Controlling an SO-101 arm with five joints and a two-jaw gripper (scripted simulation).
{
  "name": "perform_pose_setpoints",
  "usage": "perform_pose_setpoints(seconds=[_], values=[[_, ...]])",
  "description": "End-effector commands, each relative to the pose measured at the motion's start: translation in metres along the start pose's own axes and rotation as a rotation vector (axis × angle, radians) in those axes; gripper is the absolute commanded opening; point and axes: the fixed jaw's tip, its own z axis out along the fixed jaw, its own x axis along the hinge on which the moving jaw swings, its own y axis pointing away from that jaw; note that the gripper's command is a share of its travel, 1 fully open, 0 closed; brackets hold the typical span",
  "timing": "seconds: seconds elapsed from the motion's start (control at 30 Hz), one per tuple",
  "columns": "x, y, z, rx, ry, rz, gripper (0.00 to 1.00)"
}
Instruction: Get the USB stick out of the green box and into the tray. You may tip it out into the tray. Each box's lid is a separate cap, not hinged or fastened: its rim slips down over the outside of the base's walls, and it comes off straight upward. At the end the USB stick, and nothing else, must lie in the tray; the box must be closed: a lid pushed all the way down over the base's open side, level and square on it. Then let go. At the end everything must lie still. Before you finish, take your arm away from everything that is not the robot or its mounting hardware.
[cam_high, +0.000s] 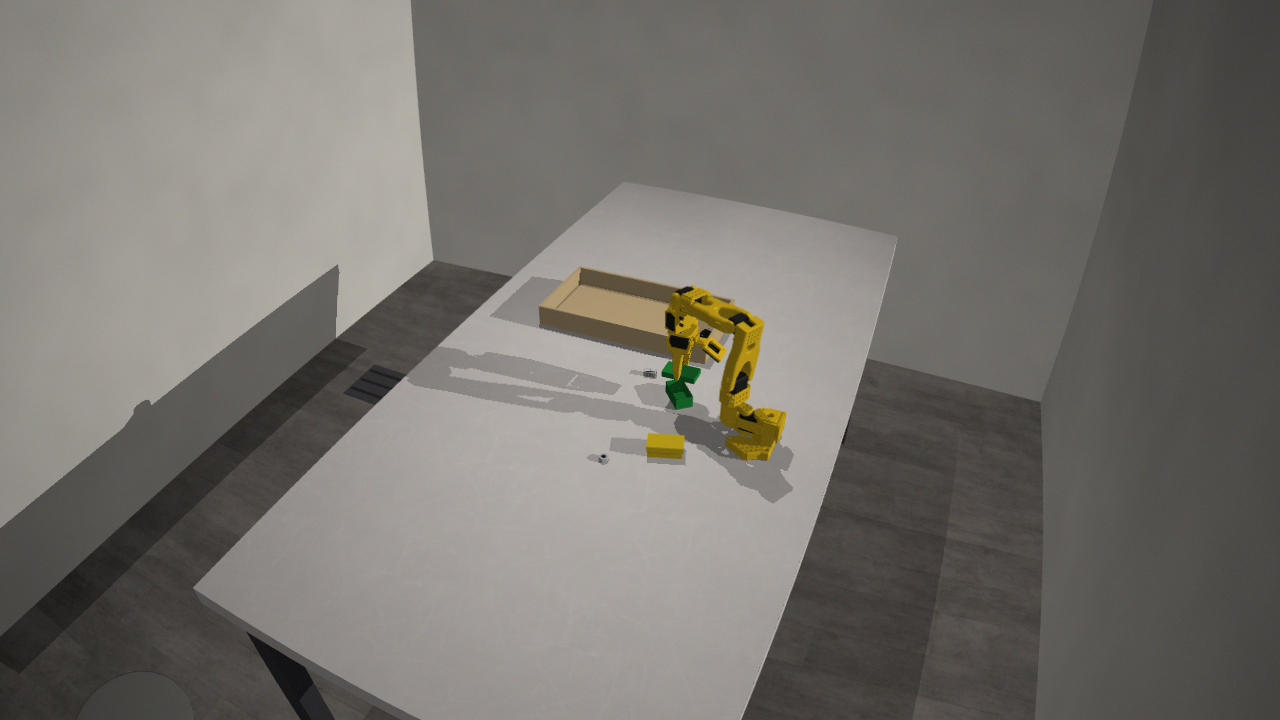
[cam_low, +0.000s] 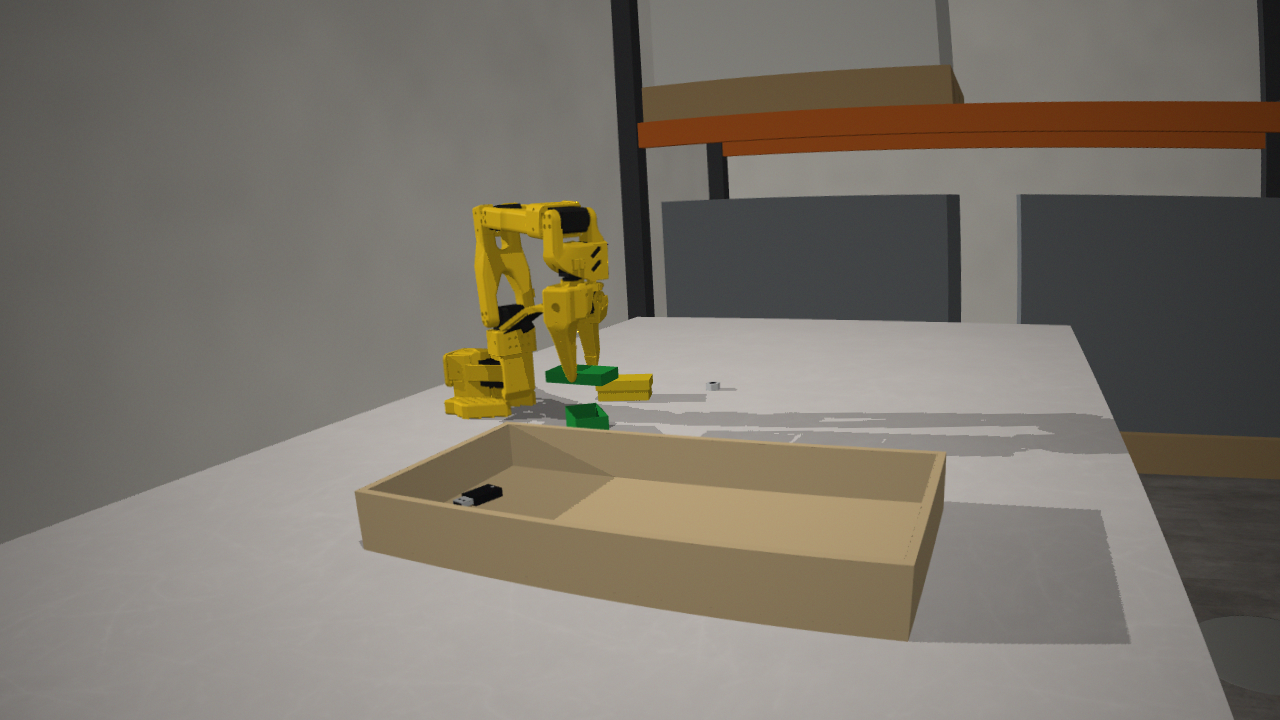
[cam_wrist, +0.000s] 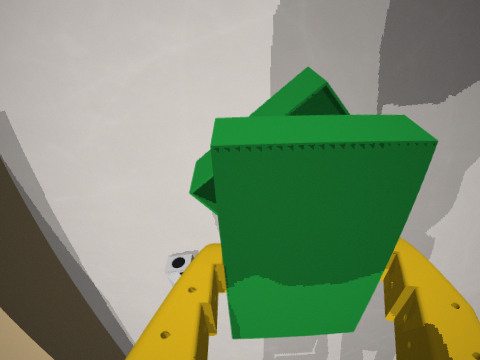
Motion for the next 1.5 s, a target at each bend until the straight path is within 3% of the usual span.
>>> perform_pose_setpoints(seconds=[0.0,0.5,1.47], values=[[0.0004,0.0006,-0.006,-0.014,0.032,0.051,0.21],[-0.0012,-0.0001,-0.0059,-0.012,0.033,0.172,0.21],[-0.0015,-0.0002,-0.0059,-0.012,0.033,0.187,0.21]])
